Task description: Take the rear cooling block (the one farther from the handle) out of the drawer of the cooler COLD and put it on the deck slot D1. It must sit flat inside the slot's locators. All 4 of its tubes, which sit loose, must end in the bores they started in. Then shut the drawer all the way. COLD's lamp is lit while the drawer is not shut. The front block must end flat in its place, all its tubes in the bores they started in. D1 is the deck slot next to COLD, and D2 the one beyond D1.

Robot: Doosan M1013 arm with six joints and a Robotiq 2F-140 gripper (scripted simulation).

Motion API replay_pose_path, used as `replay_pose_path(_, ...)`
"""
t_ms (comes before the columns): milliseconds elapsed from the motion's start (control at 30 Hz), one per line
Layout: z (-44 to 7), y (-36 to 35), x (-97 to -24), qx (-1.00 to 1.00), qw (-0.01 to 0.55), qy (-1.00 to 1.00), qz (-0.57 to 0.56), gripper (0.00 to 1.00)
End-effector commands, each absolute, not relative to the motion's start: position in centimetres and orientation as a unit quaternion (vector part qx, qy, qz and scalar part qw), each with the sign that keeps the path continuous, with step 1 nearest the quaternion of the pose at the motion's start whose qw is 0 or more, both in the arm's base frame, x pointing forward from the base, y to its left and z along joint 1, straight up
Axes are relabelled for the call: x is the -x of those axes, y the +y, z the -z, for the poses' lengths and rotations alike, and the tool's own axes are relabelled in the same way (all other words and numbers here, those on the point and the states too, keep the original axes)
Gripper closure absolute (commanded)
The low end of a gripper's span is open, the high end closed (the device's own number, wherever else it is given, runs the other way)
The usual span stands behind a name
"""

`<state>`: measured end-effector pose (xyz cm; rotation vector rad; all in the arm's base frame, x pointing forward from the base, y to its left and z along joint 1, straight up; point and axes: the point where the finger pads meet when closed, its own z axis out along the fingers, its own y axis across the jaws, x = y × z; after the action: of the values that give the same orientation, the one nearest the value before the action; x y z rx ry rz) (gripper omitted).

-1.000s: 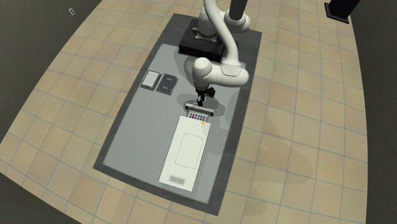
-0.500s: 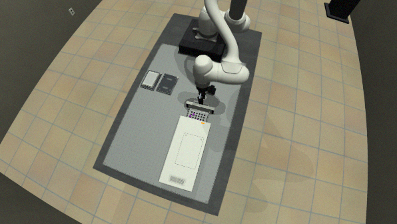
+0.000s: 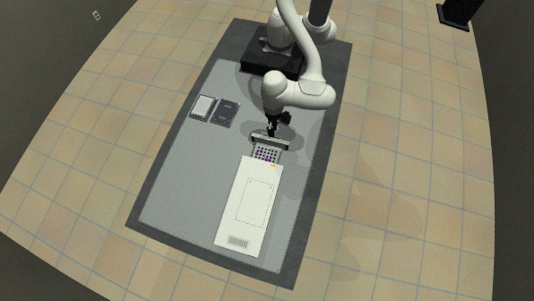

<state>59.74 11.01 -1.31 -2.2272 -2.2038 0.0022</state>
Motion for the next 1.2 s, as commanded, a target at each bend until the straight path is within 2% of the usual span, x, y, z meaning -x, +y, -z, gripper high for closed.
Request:
replay_pose_path(0,1.2,11.0,-59.4,0.711,0.004,-0.703,0.0,0.66)
replay_pose_path(1167,1.2,11.1,-55.4,0.711,0.004,-0.703,0.0,0.66)
